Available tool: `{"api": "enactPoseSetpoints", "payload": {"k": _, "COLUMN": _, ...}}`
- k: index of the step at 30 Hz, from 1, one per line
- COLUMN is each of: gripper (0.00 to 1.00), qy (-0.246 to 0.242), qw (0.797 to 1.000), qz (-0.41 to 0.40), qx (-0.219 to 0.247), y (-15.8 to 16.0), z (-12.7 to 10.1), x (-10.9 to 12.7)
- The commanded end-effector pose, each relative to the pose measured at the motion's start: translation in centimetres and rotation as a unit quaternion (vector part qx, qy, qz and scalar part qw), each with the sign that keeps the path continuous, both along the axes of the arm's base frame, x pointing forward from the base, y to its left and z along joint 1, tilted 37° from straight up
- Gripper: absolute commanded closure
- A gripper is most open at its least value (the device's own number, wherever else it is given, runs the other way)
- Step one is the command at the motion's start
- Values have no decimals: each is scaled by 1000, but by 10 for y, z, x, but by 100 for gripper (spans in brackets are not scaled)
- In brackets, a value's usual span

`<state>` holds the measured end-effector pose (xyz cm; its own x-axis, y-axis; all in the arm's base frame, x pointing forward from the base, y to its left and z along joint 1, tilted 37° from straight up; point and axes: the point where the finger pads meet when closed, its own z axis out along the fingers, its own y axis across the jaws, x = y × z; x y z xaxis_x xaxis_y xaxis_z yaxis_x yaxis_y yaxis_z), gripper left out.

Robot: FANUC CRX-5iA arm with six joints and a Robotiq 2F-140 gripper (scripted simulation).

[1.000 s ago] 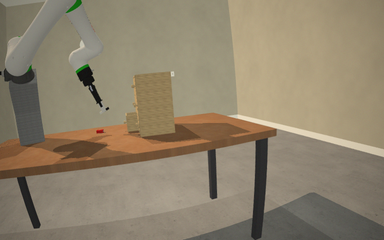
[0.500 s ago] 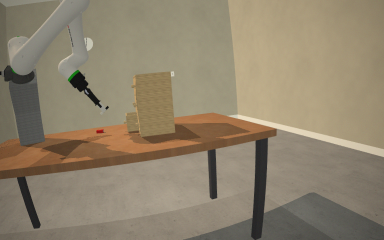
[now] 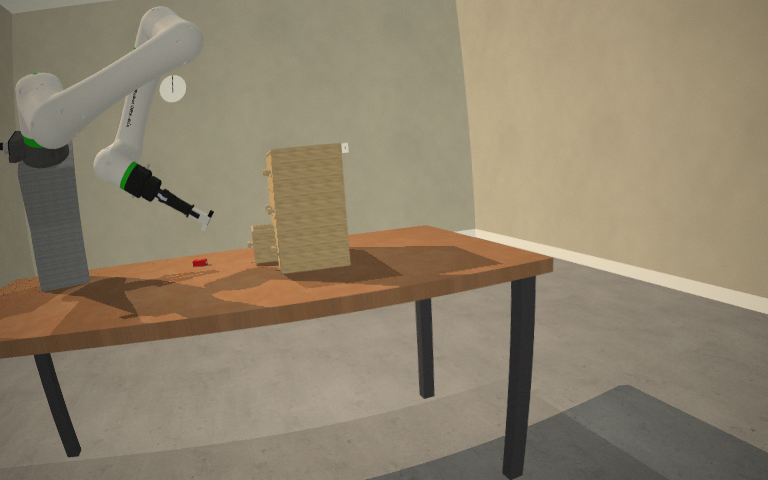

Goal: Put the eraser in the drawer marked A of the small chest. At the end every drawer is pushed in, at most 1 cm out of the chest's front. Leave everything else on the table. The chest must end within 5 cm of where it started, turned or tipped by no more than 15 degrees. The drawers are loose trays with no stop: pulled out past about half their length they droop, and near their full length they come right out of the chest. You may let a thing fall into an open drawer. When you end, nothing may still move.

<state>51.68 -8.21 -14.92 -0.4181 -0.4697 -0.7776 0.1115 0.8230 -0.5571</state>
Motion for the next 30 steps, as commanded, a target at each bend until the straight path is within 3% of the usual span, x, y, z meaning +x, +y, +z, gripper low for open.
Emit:
{"api": "enactPoseSetpoints", "payload": {"k": 1, "gripper": 89, "qy": -57, "qw": 998, "qz": 30, "qx": -8, "y": -5, "z": -1, "x": 0}}
{"api": "enactPoseSetpoints", "payload": {"k": 15, "gripper": 89, "qy": -104, "qw": 993, "qz": 62, "qx": -15, "y": -6, "z": -3, "x": -2}}
{"api": "enactPoseSetpoints", "payload": {"k": 30, "gripper": 89, "qy": -110, "qw": 992, "qz": 66, "qx": -15, "y": -6, "z": -4, "x": -2}}
